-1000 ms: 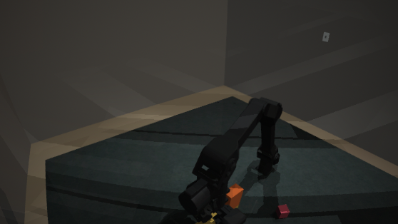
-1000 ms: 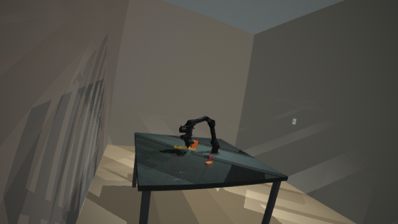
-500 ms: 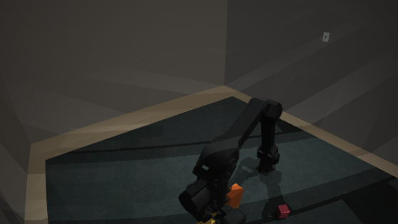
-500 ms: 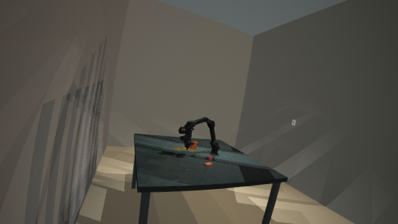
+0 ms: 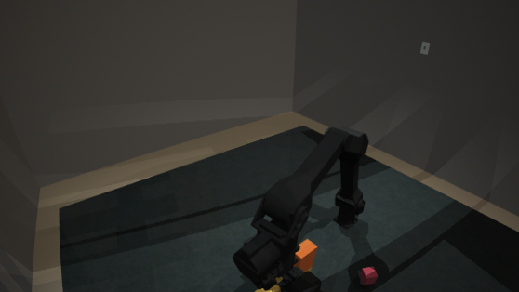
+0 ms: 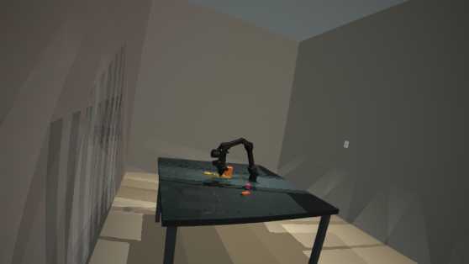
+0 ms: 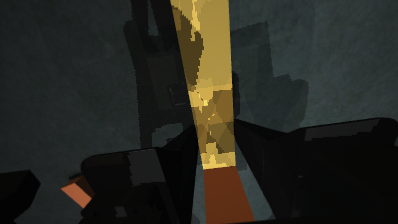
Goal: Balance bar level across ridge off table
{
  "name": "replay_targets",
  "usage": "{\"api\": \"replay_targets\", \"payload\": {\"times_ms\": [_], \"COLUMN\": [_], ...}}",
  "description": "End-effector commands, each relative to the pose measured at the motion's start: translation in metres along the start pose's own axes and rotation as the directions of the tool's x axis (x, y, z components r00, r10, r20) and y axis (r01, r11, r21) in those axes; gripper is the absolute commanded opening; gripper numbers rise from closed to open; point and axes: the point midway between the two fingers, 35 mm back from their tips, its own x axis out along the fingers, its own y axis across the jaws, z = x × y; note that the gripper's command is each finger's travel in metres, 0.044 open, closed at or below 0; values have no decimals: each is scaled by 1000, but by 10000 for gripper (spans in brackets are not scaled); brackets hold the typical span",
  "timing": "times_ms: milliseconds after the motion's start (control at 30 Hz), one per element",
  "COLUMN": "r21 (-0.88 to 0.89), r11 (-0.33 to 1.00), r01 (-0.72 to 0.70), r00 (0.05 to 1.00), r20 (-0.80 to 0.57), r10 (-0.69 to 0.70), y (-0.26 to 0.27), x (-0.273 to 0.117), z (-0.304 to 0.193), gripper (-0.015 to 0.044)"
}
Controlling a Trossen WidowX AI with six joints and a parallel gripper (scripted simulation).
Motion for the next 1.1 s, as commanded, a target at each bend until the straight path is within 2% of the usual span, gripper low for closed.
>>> {"api": "replay_targets", "payload": {"times_ms": [0,1067], "r21": [-3,-3], "r11": [1000,1000], "r01": [-1,-1], "r00": [1000,1000], "r20": [1,1], "r10": [1,1], "y": [0,0], "x": [1,4], "z": [0,0], "gripper": [0,0]}}
